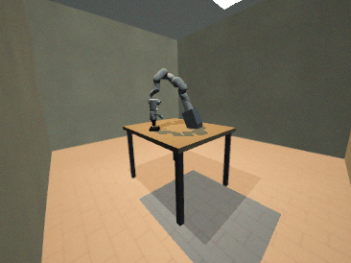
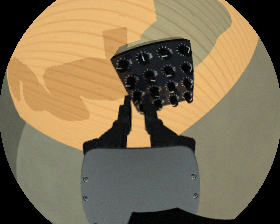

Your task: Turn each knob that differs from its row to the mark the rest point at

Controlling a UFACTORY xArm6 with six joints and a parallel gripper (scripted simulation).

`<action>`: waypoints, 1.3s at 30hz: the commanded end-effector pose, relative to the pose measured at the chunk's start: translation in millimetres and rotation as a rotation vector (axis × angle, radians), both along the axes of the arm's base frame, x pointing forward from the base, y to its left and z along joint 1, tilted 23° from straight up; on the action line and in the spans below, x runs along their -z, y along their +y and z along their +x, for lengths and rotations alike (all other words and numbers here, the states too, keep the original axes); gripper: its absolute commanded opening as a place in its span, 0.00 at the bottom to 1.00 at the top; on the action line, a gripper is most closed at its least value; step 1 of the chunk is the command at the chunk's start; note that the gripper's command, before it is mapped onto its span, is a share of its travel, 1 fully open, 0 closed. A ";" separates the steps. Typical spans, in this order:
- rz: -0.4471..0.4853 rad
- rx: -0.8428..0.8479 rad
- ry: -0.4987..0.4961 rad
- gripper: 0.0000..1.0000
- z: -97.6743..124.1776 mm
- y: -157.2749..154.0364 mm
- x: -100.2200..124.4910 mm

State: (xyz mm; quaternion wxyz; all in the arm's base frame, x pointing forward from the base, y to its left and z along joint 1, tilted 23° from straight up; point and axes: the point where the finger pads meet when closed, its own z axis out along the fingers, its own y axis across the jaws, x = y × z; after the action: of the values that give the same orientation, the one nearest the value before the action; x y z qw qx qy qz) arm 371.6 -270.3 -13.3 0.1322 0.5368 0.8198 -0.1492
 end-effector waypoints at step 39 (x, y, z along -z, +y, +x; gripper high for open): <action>-0.001 -0.001 -0.003 0.19 1.6 -4.2 8.2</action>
State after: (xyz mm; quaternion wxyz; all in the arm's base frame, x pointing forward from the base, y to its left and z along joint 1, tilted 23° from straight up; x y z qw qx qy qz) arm 372.0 -273.4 -20.7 0.1320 0.5369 0.8198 -0.1491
